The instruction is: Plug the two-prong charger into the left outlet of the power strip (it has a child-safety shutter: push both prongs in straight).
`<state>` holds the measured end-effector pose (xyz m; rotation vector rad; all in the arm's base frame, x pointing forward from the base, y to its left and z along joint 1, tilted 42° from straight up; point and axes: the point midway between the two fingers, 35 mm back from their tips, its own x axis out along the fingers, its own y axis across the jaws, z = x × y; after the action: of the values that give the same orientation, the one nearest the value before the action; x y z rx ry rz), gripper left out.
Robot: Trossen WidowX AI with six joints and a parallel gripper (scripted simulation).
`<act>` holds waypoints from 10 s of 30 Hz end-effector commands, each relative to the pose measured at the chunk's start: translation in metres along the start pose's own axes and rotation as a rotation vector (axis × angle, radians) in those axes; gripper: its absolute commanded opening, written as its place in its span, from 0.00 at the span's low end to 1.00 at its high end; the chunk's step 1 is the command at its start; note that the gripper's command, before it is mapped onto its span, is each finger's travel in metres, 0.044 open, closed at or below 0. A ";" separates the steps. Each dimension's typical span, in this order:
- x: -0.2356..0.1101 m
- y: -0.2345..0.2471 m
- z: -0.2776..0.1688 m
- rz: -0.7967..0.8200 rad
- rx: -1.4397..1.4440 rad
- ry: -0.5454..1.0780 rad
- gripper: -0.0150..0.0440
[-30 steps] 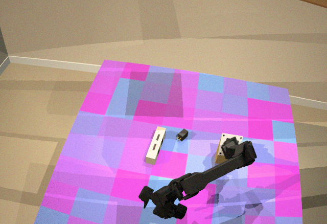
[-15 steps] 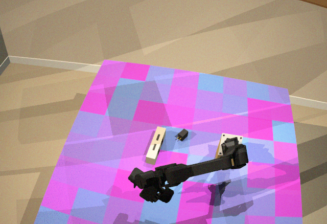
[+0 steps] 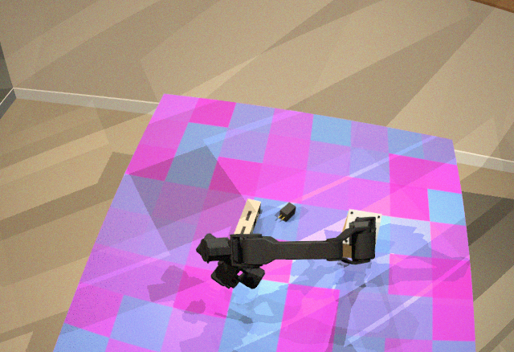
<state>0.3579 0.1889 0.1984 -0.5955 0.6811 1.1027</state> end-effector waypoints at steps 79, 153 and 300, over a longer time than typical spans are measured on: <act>0.052 0.050 -0.366 0.356 0.225 0.128 1.00; 0.043 0.046 -0.351 0.350 0.332 0.147 0.25; 0.087 0.054 -0.214 0.338 1.343 0.309 0.25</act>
<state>0.2906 0.1020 -0.0125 0.5360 1.6035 0.6216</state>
